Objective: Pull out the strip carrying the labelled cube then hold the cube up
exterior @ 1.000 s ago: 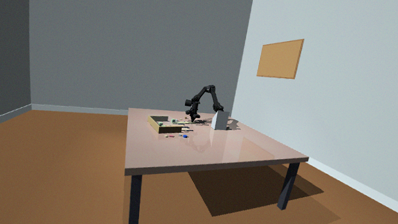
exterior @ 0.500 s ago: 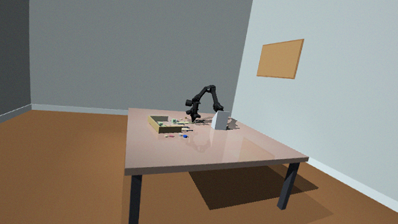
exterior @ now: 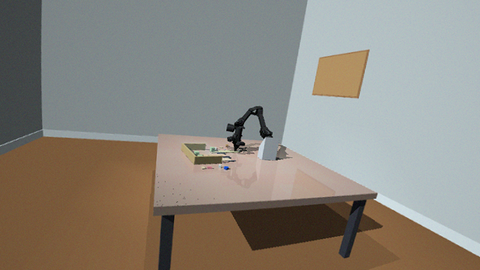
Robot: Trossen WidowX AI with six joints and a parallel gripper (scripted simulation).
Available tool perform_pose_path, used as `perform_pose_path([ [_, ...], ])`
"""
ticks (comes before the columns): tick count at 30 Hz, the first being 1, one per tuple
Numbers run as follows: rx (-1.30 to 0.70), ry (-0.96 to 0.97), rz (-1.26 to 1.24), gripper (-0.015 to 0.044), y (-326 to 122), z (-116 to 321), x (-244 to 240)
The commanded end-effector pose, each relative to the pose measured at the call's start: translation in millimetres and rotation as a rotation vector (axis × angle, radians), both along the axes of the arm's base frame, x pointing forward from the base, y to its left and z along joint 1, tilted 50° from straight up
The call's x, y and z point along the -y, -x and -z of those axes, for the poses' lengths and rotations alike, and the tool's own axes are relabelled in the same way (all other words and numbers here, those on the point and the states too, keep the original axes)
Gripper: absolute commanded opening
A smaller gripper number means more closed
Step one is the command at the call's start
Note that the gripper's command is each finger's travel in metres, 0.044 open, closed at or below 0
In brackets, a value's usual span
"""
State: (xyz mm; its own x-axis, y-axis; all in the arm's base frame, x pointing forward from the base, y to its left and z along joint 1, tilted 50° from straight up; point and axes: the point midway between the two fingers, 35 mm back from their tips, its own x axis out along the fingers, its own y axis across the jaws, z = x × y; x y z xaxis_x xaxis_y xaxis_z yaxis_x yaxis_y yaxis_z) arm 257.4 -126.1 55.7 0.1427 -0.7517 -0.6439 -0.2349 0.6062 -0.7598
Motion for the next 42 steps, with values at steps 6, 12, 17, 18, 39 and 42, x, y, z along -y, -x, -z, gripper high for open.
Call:
perform_pose_path([
  [6,-0.023,-0.001,0.02,0.0,2.1,-21.5,-26.6],
  [12,-0.026,0.002,0.023,0.0,4.0,-25.6,-32.3],
  [17,-0.045,0.005,0.007,0.0105,-13.7,-22.2,-35.8],
  [18,-0.046,0.006,0.005,0.0131,-18.4,-22.2,-37.5],
  [39,-0.044,0.004,0.005,0.044,-87.7,-22.2,-61.1],
  [42,-0.043,0.004,0.005,0.044,-98.0,-22.3,-64.6],
])
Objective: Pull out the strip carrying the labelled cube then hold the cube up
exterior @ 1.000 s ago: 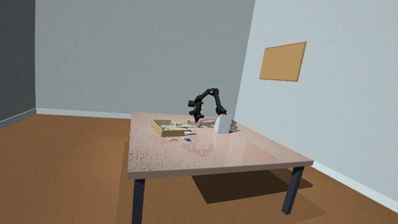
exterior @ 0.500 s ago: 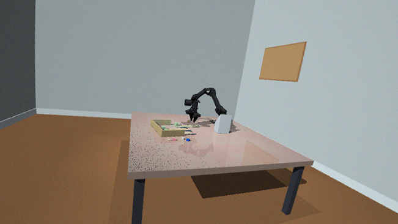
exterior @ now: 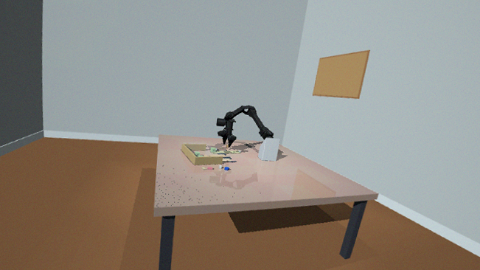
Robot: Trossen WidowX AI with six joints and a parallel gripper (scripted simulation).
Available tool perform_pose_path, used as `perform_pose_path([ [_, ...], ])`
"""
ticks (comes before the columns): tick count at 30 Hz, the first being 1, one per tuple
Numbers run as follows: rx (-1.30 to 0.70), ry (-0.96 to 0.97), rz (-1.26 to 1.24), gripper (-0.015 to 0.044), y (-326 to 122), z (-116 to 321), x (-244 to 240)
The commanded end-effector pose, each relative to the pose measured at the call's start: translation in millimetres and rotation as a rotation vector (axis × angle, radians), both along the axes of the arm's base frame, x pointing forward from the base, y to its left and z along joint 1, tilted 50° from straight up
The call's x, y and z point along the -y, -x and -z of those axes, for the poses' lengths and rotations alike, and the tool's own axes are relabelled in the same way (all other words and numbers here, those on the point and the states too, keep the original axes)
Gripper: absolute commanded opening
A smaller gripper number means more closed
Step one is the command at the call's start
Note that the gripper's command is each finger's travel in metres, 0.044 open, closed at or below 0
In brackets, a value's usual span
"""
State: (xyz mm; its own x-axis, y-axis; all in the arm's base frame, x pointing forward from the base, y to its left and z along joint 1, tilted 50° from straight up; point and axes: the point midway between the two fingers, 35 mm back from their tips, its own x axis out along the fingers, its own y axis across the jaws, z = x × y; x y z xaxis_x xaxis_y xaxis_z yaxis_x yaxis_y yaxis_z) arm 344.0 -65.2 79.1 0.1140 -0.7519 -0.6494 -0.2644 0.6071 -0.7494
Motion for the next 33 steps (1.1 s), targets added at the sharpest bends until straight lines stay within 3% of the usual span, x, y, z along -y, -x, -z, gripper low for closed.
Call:
perform_pose_path([
  [1,-0.002,0.005,0.002,0.044,-14.6,1.2,-4.8],
  [29,0.002,0.003,0.002,0.044,-106.8,6.1,-35.4],
  [33,0.002,0.003,0.002,0.0335,-107.5,8.5,-32.7],
])
